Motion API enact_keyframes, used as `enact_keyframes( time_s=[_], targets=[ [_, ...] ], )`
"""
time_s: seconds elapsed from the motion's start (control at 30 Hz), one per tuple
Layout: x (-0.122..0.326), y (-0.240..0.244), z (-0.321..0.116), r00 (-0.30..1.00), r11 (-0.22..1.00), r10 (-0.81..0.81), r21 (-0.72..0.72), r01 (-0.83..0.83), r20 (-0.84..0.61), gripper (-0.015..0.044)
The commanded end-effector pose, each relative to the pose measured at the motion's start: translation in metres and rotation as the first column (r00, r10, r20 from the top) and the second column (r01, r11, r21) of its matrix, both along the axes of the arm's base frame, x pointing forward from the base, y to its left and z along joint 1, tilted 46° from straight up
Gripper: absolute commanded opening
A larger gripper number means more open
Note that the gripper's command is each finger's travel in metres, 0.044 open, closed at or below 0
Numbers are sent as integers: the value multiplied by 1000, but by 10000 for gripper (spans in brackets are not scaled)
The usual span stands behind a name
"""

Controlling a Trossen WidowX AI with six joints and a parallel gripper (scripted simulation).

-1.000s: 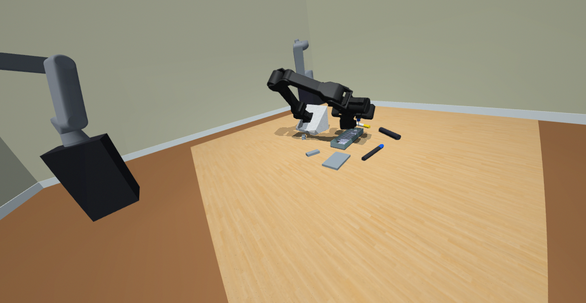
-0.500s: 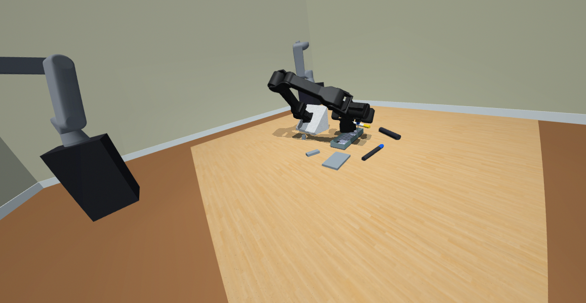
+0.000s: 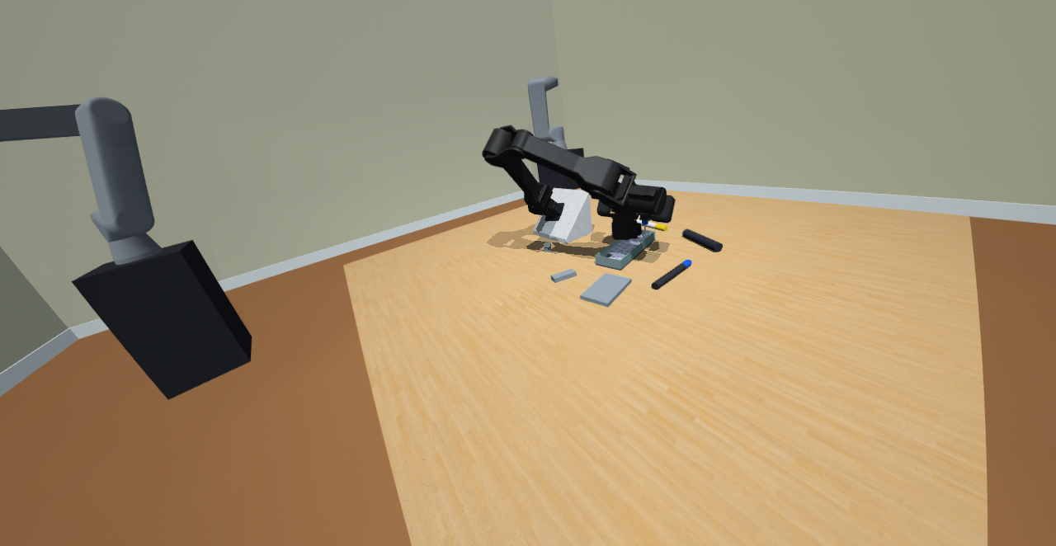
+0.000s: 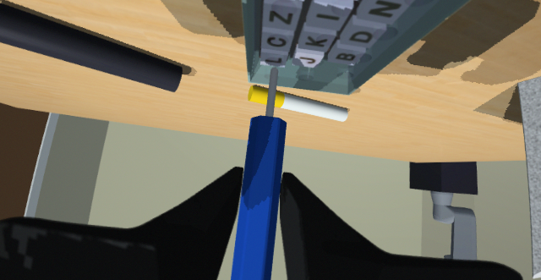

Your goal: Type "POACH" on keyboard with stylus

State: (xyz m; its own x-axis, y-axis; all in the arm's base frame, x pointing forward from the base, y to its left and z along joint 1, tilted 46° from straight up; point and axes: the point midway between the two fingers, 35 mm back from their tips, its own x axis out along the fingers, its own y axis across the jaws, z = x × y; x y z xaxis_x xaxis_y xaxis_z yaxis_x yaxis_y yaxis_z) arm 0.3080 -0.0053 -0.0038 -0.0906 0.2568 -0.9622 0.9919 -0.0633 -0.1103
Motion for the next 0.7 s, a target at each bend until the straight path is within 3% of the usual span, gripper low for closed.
enact_keyframes(
  time_s=[0.0,0.67],
  targets=[
    [0,-2,-1,1000,1000,5,-1,-5,1,81],
    [2,-4,-1,1000,1000,5,-1,-5,1,81]
  ],
)
